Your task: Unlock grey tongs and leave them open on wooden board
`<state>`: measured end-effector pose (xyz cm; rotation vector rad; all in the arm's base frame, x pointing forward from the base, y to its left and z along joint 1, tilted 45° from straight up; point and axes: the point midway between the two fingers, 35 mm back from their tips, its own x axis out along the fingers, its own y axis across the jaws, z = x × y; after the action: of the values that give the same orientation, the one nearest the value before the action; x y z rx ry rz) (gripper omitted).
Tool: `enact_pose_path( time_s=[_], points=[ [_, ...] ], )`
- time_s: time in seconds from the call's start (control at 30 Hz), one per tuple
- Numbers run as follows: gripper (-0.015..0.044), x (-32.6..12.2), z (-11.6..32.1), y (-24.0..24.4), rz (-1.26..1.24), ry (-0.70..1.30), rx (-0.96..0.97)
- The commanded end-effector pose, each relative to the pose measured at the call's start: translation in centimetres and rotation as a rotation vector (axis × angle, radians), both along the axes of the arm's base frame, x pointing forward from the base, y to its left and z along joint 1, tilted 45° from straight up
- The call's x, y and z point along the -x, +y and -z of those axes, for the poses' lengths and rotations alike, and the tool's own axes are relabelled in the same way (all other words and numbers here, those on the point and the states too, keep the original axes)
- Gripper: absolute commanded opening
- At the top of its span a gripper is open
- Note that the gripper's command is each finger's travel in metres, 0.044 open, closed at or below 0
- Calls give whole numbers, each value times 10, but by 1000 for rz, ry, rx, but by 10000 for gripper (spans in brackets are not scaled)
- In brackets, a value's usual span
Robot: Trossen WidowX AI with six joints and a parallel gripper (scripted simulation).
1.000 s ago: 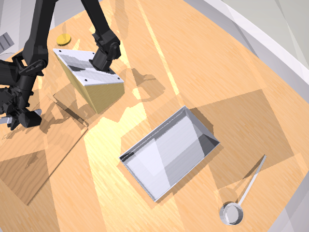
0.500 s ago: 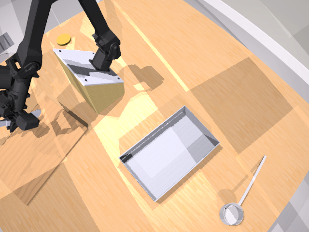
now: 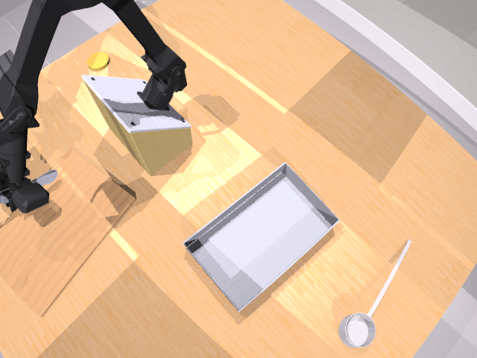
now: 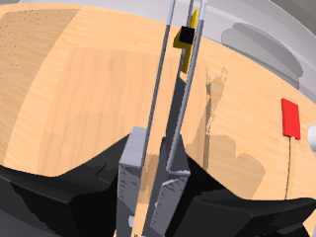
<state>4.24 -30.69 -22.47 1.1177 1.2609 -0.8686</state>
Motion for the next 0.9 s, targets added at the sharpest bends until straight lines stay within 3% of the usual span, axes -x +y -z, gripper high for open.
enact_pose_path(
  time_s=[0.0,0.87],
  points=[
    [-150,0,2,-8,-8,14,-24],
    [-150,-5,5,-19,-55,100,-328]
  ],
)
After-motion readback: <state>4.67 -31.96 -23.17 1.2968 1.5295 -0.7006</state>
